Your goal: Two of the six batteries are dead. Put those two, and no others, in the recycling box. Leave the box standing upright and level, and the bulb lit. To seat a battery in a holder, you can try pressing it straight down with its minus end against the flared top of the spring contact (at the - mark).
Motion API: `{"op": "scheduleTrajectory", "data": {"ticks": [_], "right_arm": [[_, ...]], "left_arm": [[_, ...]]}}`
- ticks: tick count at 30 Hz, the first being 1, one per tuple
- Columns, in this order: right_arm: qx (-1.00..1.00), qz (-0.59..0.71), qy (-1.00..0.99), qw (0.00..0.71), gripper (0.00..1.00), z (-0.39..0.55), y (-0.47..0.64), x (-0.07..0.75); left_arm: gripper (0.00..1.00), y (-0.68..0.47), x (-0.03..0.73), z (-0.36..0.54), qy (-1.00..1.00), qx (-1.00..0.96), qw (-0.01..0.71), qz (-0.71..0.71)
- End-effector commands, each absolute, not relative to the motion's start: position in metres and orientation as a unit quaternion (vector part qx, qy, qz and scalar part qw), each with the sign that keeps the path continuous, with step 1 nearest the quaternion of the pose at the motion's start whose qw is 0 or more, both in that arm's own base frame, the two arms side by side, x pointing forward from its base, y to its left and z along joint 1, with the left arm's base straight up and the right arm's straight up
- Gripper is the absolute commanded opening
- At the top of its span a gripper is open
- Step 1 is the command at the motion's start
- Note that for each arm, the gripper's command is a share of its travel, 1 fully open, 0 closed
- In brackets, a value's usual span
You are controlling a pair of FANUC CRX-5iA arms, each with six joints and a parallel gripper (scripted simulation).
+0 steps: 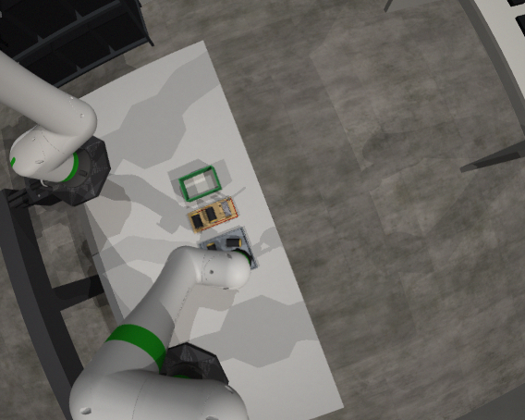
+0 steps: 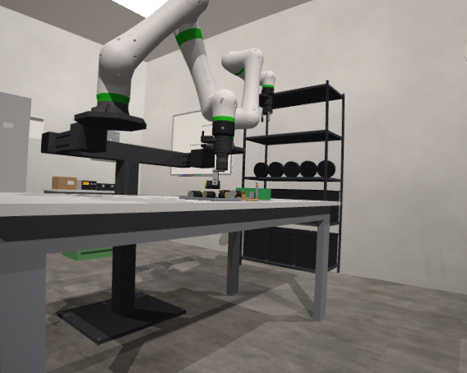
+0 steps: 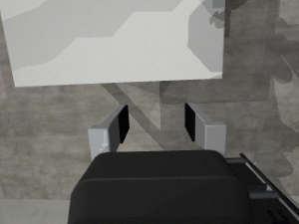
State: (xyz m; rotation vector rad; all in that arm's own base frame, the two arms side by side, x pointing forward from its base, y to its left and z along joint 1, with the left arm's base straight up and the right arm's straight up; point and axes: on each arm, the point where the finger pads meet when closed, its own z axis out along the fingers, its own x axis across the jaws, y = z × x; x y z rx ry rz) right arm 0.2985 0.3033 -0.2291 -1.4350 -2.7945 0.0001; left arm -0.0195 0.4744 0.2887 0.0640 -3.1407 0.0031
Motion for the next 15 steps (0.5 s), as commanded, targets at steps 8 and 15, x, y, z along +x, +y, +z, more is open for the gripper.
{"op": "scheduleTrajectory", "data": {"ticks": [8, 15], "right_arm": [[-0.457, -0.001, -0.89, 0.0, 0.57, -0.182, 0.304, 0.299], [-0.457, -0.001, -0.89, 0.0, 0.57, -0.149, 0.304, 0.299]], "left_arm": [[1.0, 0.475, -0.019, 0.29, -1.0, 0.02, 0.0, 0.0], [1.0, 0.475, -0.019, 0.29, -1.0, 0.02, 0.0, 0.0]]}}
